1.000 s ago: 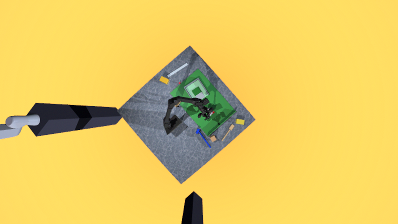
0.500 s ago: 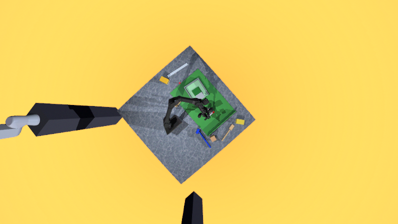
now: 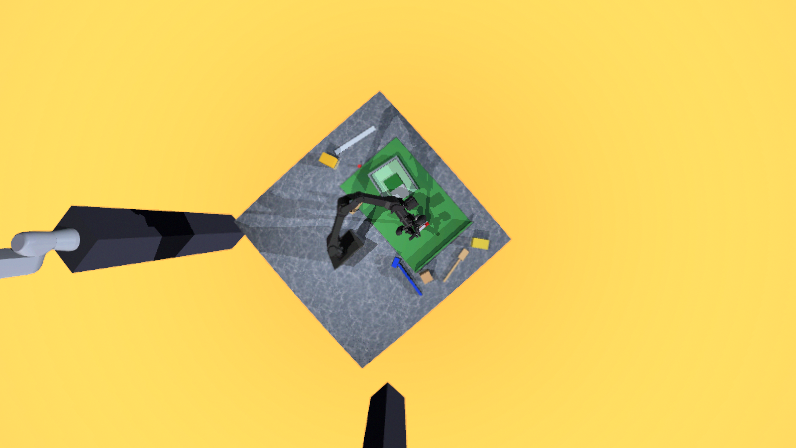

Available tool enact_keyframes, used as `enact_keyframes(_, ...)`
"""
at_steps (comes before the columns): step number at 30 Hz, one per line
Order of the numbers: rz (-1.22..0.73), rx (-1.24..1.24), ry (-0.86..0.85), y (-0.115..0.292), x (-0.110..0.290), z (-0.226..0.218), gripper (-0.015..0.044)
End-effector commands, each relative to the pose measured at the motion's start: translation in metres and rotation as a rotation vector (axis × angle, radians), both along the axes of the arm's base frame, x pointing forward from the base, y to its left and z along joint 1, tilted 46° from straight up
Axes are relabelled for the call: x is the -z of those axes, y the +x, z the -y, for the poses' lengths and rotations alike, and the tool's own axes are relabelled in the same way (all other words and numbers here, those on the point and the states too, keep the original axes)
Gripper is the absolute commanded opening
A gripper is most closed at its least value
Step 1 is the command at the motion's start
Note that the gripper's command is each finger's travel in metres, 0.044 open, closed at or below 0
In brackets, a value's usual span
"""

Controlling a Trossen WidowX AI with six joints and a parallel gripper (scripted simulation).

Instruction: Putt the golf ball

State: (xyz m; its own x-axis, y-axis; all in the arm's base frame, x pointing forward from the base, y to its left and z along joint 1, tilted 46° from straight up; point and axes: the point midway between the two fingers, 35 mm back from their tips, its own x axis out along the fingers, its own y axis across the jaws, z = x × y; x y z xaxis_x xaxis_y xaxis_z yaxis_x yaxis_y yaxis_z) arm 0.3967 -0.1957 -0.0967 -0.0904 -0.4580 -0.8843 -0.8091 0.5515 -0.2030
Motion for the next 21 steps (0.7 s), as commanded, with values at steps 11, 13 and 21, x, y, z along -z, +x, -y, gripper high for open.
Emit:
enact_keyframes(11, 0.003, 0.016, -0.004, -0.006, 0.022, 0.018, 0.0000)
enact_keyframes(13, 0.003, 0.016, -0.004, -0.006, 0.021, 0.017, 0.0000)
enact_keyframes(21, 0.005, 0.016, -0.003, 0.016, -0.050, -0.050, 0.0000)
